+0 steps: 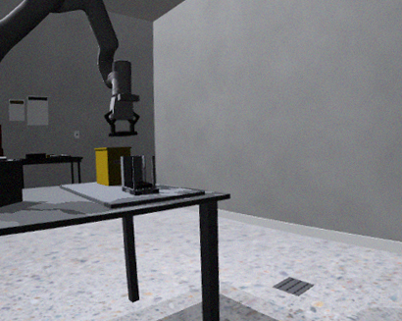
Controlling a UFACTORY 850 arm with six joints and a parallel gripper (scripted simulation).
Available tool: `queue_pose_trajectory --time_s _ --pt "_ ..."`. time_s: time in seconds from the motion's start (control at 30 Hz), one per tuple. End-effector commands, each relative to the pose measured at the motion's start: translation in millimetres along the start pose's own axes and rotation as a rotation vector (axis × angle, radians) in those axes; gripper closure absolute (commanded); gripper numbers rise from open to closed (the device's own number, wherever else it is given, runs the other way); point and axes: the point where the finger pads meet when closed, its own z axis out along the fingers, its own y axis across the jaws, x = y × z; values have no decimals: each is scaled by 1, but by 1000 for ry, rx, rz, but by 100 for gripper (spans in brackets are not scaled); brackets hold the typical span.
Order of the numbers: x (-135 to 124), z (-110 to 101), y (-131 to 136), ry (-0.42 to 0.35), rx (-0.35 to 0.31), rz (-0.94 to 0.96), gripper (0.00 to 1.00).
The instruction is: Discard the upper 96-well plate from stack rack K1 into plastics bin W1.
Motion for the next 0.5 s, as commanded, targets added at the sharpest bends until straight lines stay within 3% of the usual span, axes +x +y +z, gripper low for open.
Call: queue_pose_trajectory --time_s 0.0,0.47 --pt "-13 0 -3 1 2 0 100" --pt "-53 2 -7 0 2 0 100"
